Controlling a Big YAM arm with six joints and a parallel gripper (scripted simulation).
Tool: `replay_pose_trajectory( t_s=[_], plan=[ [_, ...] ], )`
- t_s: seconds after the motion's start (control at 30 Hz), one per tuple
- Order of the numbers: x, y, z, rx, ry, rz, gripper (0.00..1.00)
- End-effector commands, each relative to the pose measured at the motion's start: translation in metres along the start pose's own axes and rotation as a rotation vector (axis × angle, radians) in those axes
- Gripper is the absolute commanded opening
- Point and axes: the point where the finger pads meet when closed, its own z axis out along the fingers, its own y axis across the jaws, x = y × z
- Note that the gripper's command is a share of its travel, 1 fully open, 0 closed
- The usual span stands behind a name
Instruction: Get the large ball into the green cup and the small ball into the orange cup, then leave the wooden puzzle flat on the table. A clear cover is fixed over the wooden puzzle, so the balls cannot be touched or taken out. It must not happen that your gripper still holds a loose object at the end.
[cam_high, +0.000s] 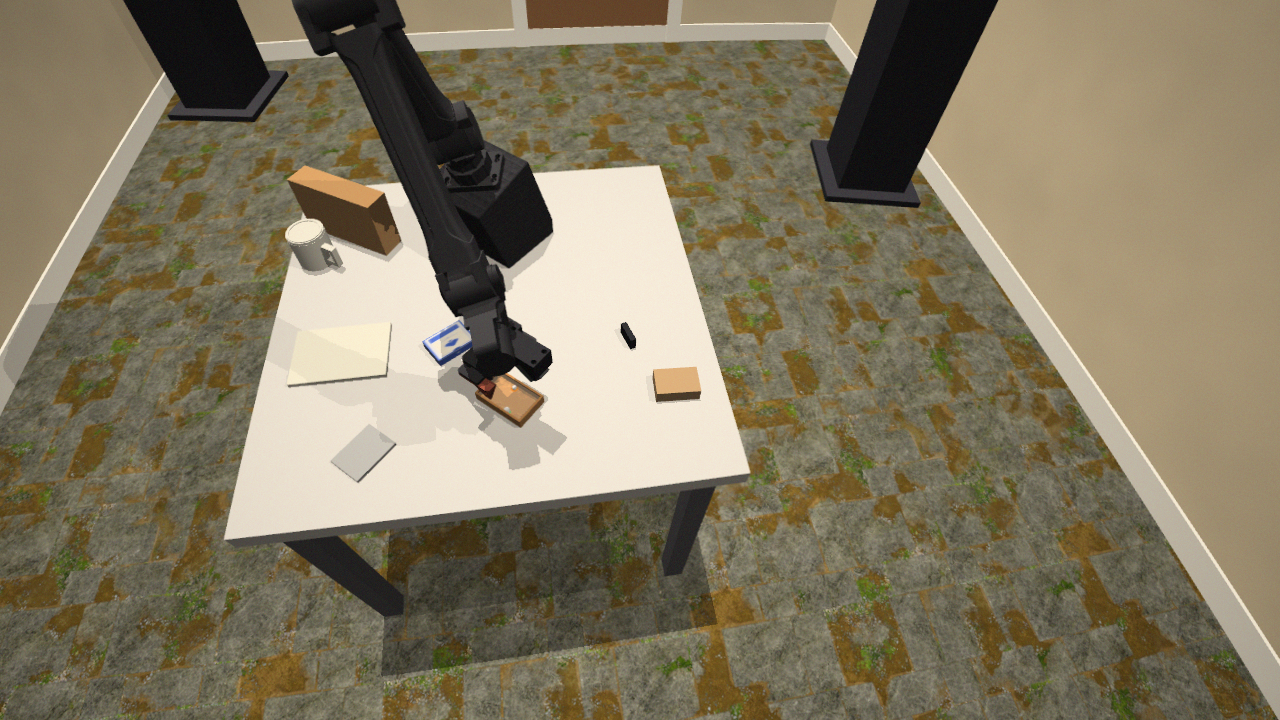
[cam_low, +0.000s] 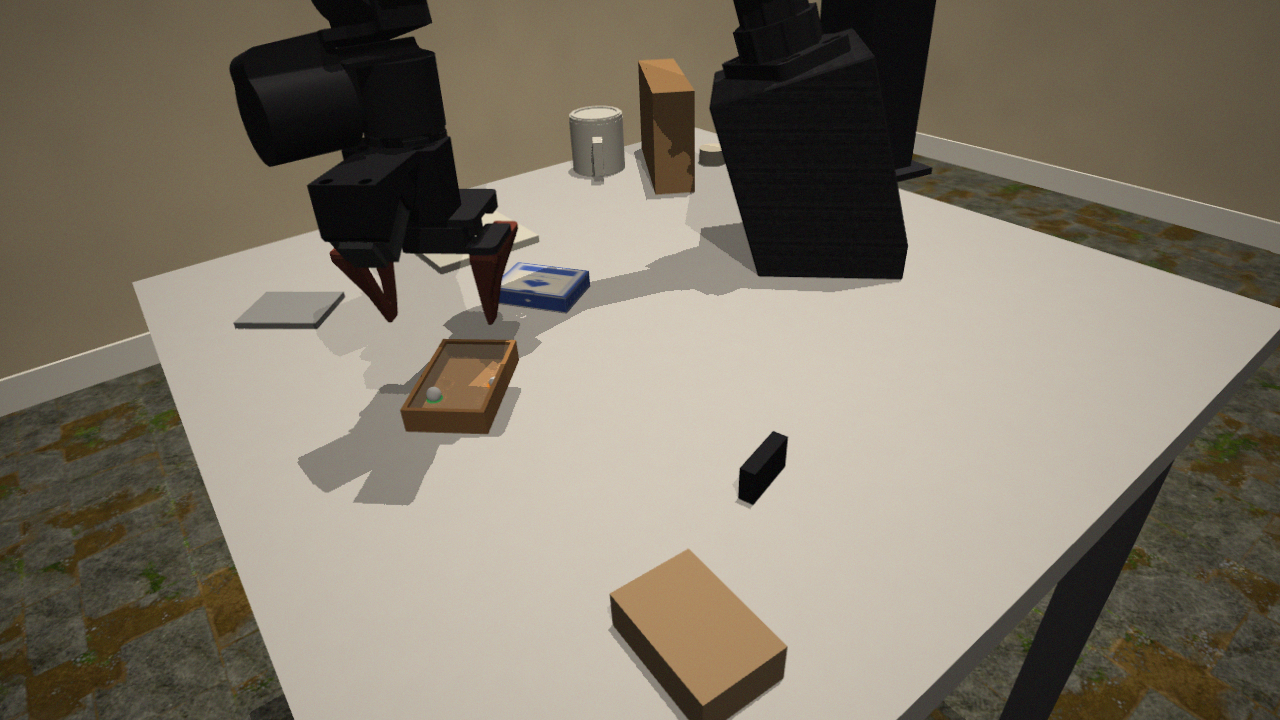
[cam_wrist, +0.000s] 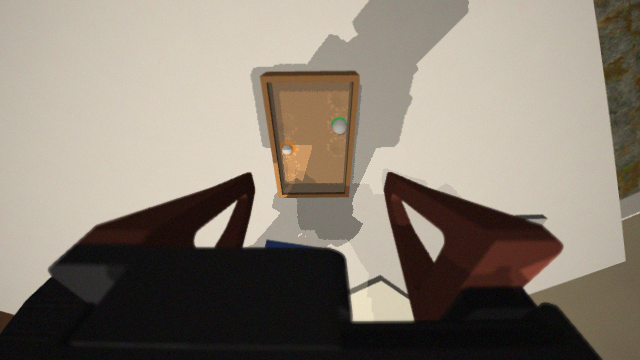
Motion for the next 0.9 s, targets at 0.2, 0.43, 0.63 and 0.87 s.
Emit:
replay_pose_trajectory(
  t_s=[0.2,0.43,0.63,0.87],
  plan=[
    [-0.013,-0.004,-0.024,0.016,-0.023,-0.002,0.87],
    [-0.009,-0.001,-0.018,0.006,-0.010,-0.005,0.87],
    [-0.010,-0.001,-0.018,0.007,-0.011,-0.005,0.87],
    [-0.010,-0.001,-0.018,0.007,-0.011,-0.005,0.87]
  ],
)
